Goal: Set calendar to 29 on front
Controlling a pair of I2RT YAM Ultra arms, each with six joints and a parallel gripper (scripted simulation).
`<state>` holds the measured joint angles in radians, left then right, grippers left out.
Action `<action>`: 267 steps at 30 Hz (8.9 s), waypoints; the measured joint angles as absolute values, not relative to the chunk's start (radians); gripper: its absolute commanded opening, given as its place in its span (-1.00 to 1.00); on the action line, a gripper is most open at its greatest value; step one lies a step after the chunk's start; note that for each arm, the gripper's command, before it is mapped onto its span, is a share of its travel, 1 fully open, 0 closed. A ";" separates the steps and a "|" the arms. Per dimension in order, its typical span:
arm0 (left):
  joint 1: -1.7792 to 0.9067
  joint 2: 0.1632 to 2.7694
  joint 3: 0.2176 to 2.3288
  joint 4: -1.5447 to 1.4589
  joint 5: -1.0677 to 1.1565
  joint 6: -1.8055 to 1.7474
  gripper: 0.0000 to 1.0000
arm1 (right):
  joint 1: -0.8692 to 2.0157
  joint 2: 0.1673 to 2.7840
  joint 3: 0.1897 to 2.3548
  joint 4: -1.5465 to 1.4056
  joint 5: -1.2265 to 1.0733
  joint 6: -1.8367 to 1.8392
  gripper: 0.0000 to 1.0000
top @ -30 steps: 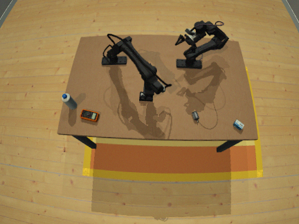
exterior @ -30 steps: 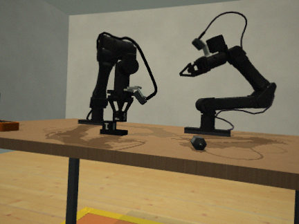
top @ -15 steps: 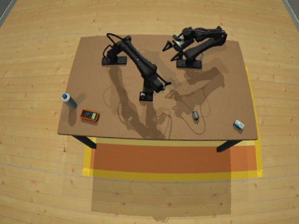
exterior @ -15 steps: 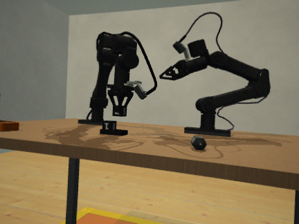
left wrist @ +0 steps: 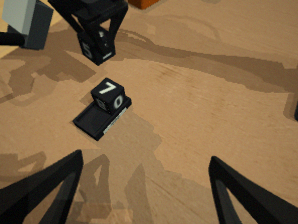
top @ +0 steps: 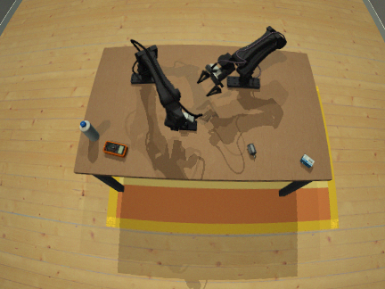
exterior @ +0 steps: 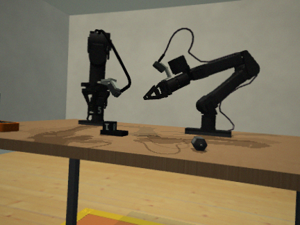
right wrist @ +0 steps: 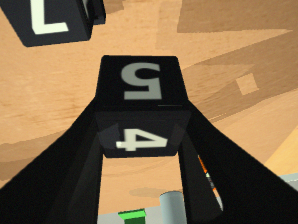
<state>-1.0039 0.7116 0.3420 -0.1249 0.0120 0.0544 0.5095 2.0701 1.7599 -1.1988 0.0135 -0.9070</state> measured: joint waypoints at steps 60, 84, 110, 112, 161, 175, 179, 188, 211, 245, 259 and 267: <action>-0.997 0.747 0.333 0.002 0.046 0.056 1.00 | 0.321 1.876 1.225 -0.957 0.002 -0.014 -0.30; -0.997 0.747 0.333 0.002 0.046 0.056 1.00 | 0.311 1.876 1.225 -0.957 -0.012 0.889 -0.30; -0.997 0.747 0.333 0.002 0.046 0.056 1.00 | 0.311 1.876 1.225 -0.957 -0.016 1.352 -0.30; -0.997 0.747 0.333 0.002 0.046 0.056 1.00 | 0.311 1.876 1.227 -0.958 -0.016 1.353 -0.30; -0.997 0.747 0.333 0.002 0.046 0.056 1.00 | 0.311 1.898 1.214 -0.910 -0.016 1.361 0.28; -0.997 0.747 0.333 0.002 0.046 0.056 1.00 | 0.296 1.831 1.202 -0.927 -0.016 1.357 0.28; -0.997 0.747 0.333 0.002 0.046 0.056 1.00 | 0.296 1.831 1.217 -0.947 -0.016 1.357 1.00; -0.997 0.747 0.333 0.002 0.046 0.056 1.00 | 0.296 1.789 1.343 -1.068 -0.016 1.357 1.00; -0.945 0.622 0.367 -0.203 0.051 0.060 1.00 | 0.338 1.833 1.371 -1.122 -0.020 0.943 1.00; -0.871 0.425 0.461 -0.472 0.065 0.065 1.00 | 0.434 1.945 1.523 -1.182 -0.035 -0.274 1.00; -0.870 0.424 0.461 -0.472 0.066 0.065 1.00 | 0.475 2.002 1.601 -1.212 -0.035 -0.713 1.00; -0.870 0.424 0.461 -0.472 0.066 0.065 1.00 | 0.475 2.010 1.618 -1.224 -0.035 -0.760 1.00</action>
